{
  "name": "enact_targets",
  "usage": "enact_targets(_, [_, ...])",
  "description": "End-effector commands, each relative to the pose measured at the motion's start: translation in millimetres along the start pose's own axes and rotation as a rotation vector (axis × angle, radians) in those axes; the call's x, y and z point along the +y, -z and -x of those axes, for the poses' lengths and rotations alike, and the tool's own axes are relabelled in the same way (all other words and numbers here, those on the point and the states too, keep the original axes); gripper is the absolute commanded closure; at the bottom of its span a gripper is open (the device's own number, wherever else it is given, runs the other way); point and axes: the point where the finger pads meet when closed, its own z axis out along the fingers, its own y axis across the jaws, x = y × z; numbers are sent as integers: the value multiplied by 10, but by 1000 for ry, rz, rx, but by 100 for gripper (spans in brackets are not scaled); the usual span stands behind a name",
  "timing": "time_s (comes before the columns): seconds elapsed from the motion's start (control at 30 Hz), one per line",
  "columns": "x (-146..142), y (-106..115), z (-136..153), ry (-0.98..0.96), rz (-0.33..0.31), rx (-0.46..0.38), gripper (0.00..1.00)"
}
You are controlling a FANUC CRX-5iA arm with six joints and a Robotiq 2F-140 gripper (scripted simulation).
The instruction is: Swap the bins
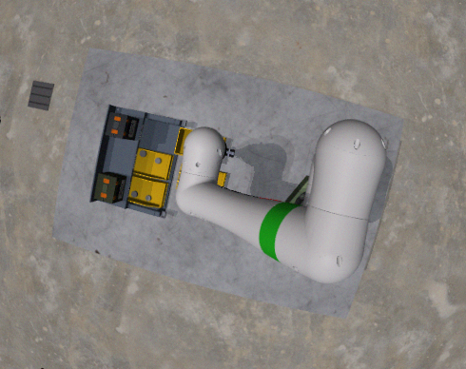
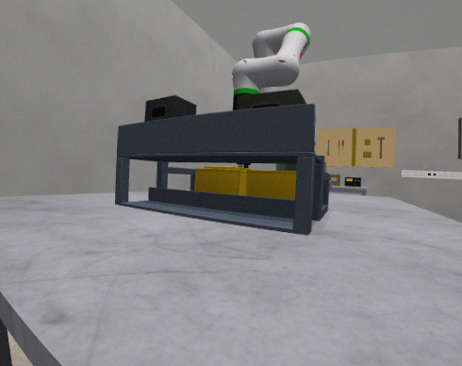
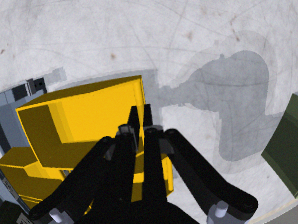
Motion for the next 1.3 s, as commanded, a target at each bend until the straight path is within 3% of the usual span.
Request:
enact_targets(0.0, [11, 5, -2, 0, -1, 0, 90])
enact_targets(1.27, [22, -100, -2, 0, -1, 0, 90])
